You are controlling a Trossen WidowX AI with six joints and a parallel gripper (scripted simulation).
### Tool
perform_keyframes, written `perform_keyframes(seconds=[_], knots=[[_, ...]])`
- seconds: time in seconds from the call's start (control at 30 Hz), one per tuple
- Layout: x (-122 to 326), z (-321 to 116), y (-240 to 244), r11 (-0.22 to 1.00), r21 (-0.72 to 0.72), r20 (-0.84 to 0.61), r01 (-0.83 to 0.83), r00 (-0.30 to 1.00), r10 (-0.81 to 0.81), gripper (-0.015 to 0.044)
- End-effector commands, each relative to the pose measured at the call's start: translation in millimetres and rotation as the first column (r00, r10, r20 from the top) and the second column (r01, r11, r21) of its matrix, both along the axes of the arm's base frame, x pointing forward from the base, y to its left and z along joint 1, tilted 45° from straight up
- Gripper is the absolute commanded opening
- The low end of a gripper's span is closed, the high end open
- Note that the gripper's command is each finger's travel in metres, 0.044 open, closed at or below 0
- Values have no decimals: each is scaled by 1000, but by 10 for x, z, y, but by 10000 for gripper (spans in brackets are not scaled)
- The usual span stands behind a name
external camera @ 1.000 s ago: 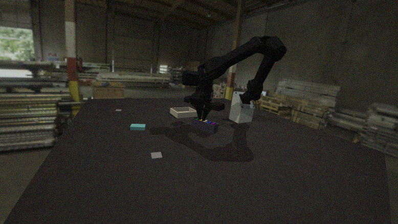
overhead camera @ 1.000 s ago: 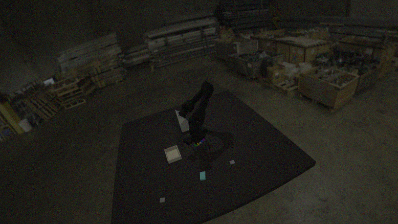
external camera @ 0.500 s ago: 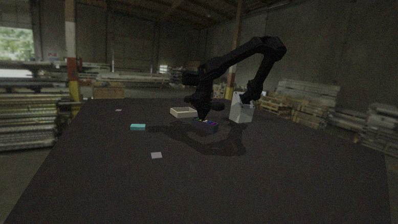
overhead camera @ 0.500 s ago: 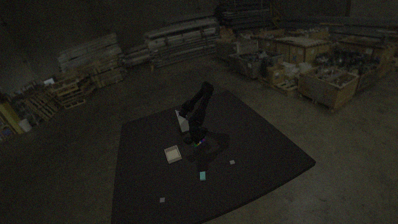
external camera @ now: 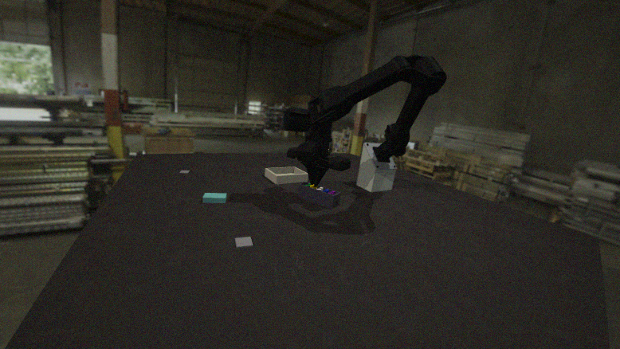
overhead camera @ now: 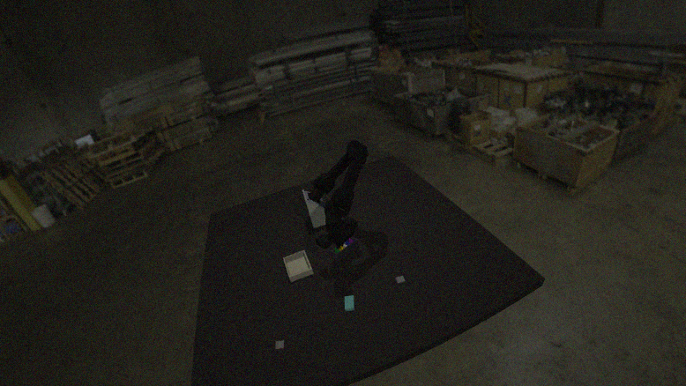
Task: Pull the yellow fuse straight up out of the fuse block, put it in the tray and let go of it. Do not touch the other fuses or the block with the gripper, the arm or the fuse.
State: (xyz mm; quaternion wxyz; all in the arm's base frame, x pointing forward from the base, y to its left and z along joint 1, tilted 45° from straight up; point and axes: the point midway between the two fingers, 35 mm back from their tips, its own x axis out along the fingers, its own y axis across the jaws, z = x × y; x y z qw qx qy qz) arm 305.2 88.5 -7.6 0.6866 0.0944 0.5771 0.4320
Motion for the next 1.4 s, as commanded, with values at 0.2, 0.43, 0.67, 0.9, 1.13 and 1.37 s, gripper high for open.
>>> perform_keyframes(seconds=[0.2, 0.43, 0.67, 0.9, 1.13, 1.37], knots=[[13, 38, -41, 1000, -2, 6, -2, 1000, 2, 0], [15, 61, -65, 1000, -1, 5, -1, 1000, 1, 0], [16, 85, -90, 1000, -1, 5, -1, 1000, 1, 0], [17, 110, -114, 1000, -1, 4, 0, 1000, 0, 0], [18, 134, -139, 1000, -1, 4, 0, 1000, 0, 0], [18, 159, -163, 1000, -1, 3, 0, 1000, 0, 0]])
